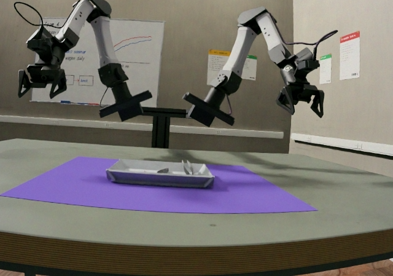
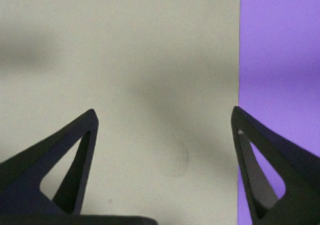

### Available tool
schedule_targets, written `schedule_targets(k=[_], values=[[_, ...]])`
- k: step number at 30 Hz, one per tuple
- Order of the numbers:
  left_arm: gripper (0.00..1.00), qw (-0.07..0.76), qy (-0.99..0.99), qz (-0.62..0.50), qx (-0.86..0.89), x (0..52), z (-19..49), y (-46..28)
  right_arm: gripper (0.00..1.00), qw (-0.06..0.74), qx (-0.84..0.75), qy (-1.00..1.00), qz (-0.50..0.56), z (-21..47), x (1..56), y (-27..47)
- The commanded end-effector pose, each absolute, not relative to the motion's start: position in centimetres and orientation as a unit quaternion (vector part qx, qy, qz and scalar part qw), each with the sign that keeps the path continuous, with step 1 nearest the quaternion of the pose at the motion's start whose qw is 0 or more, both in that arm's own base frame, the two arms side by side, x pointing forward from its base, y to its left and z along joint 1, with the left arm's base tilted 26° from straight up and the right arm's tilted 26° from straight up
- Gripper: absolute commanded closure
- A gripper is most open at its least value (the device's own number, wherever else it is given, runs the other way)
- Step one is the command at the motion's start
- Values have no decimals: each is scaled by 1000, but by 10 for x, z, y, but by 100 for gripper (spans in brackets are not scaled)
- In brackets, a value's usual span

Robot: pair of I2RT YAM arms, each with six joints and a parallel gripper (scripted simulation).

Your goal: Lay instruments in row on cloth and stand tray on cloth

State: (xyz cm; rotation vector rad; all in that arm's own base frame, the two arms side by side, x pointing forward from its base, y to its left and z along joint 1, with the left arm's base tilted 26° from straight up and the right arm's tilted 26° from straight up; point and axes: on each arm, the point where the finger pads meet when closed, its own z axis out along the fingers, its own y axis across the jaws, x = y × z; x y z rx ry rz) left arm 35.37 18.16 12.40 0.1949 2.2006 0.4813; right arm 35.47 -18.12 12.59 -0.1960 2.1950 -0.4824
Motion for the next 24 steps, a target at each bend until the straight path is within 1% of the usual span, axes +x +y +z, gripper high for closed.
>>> schedule_targets(k=[1,17,18,24], values=[[0,435,875,196,81,357,132,181,0,435,-81,875,-196,132,357,-181],[0,435,875,196,81,357,132,181,0,435,-81,875,-196,132,357,-181],[67,435,875,196,81,357,132,181,0,435,-81,875,-196,132,357,-181],[67,435,875,196,81,357,132,181,0,435,-81,875,-196,132,357,-181]])
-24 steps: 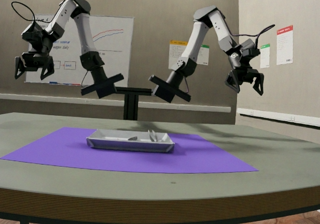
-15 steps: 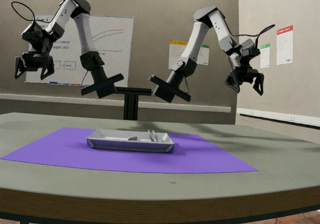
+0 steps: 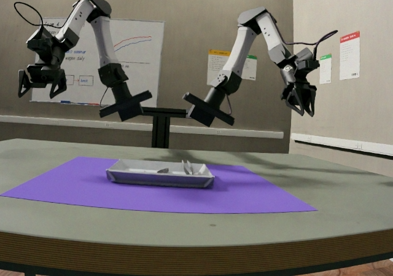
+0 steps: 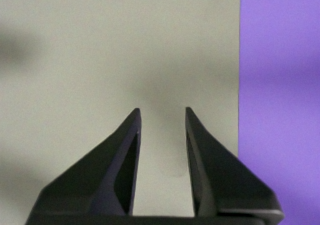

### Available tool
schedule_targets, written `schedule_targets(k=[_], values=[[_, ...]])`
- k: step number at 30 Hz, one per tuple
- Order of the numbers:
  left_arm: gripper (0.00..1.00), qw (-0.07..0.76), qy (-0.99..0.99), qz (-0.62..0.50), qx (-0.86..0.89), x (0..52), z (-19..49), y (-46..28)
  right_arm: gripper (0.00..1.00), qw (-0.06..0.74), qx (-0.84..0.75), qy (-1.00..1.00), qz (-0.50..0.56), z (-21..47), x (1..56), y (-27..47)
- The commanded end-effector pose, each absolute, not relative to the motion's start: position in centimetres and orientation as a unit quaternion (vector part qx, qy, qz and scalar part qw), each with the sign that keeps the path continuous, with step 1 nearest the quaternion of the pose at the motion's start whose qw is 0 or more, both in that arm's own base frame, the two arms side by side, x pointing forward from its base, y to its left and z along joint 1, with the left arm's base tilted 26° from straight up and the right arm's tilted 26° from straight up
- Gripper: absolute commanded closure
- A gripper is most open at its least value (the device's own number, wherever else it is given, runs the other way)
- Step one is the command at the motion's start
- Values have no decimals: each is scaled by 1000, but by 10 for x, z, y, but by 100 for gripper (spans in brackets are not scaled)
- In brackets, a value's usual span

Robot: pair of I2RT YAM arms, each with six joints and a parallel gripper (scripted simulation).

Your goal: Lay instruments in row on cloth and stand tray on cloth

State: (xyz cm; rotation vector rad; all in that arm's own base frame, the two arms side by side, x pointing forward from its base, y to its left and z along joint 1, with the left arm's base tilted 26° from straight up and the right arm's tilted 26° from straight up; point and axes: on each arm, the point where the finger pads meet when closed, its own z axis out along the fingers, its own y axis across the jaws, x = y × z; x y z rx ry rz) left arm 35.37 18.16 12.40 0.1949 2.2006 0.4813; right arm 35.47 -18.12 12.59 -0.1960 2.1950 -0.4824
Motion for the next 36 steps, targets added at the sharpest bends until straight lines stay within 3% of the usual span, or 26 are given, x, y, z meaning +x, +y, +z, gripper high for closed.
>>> schedule_targets(k=[1,10,11,36], values=[[67,435,875,196,81,357,132,181,0,435,-81,875,-196,132,357,-181],[67,435,875,196,81,357,132,181,0,435,-81,875,-196,132,357,-181],[67,435,875,196,81,357,132,181,67,435,-81,875,-196,132,357,-181],[67,435,875,196,81,357,132,181,67,435,-81,875,-196,132,357,-181]])
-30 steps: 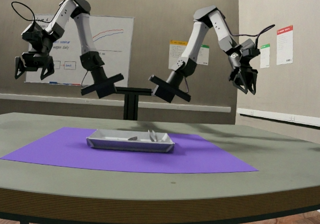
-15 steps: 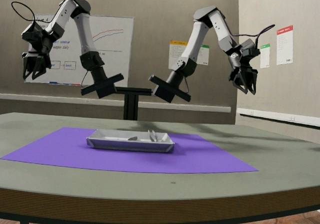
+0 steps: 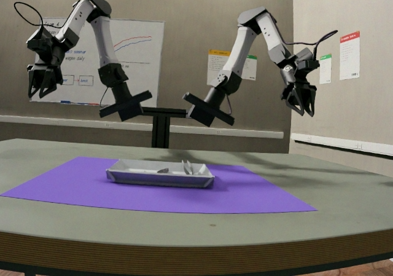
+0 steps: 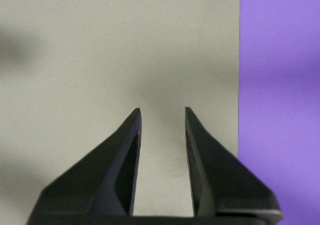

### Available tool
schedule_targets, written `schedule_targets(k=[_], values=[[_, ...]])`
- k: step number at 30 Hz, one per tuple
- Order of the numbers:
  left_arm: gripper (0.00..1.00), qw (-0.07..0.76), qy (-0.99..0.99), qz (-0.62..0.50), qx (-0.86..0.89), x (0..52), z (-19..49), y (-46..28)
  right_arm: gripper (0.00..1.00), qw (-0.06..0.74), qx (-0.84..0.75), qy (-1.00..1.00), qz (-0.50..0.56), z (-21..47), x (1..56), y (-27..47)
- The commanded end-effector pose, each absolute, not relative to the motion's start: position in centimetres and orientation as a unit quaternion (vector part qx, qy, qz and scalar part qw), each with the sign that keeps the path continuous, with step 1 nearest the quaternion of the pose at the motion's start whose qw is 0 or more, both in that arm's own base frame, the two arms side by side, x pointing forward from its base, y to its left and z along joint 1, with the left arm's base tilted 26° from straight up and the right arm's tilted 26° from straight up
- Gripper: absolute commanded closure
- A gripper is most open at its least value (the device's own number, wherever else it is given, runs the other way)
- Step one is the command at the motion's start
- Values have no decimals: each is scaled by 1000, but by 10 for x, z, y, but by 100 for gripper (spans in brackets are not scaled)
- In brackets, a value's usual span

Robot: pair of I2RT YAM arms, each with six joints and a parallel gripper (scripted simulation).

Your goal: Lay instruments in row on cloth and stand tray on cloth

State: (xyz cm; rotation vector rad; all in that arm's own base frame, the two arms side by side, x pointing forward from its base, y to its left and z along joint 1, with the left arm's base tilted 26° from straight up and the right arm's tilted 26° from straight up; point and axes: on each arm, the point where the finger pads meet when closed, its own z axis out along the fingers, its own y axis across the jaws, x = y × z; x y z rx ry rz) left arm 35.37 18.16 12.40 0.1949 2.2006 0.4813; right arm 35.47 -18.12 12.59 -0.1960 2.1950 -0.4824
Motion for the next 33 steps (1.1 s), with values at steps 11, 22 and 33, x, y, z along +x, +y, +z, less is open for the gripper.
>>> schedule_targets(k=[11,22,33], values=[[67,435,875,196,81,357,132,181,67,435,-81,875,-196,132,357,-181],[67,435,875,196,81,357,132,181,67,435,-81,875,-196,132,357,-181],[69,435,875,196,81,357,132,181,67,435,-81,875,-196,132,357,-181]])
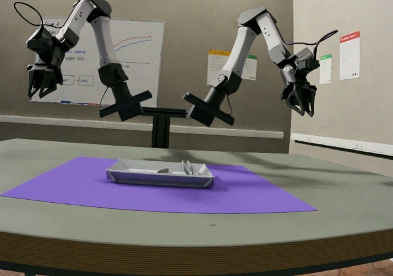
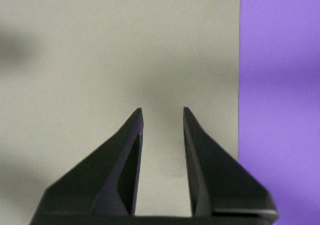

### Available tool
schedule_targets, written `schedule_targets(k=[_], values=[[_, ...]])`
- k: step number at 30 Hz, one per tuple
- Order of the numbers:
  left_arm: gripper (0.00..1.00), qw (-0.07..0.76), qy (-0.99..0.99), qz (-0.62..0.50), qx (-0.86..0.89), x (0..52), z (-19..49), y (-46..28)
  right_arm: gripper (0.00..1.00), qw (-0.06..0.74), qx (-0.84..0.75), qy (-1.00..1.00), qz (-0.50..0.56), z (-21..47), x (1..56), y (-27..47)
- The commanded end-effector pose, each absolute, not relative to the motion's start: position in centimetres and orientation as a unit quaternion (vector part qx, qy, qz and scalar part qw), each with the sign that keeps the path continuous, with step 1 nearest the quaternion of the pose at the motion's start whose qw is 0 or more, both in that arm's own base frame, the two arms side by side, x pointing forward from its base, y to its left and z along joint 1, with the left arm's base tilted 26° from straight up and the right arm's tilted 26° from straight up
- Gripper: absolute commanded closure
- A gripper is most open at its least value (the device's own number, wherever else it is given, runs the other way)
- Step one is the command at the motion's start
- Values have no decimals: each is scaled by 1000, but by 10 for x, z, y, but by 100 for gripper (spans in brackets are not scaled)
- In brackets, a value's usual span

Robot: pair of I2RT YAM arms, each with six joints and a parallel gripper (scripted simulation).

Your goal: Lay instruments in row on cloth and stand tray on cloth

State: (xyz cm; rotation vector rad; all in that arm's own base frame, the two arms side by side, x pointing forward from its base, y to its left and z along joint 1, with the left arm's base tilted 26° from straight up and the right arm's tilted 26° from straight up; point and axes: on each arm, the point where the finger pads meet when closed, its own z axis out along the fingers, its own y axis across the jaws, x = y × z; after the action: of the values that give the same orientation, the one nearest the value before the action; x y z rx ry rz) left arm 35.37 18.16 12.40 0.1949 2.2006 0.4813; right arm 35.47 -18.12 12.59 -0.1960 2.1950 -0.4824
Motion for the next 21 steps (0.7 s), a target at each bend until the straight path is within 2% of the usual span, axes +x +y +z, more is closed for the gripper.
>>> schedule_targets(k=[1,21], values=[[69,414,889,178,80,362,119,174,67,435,-81,875,-196,132,357,-181],[69,255,961,107,24,417,42,102,67,435,-81,875,-196,132,357,-181]])
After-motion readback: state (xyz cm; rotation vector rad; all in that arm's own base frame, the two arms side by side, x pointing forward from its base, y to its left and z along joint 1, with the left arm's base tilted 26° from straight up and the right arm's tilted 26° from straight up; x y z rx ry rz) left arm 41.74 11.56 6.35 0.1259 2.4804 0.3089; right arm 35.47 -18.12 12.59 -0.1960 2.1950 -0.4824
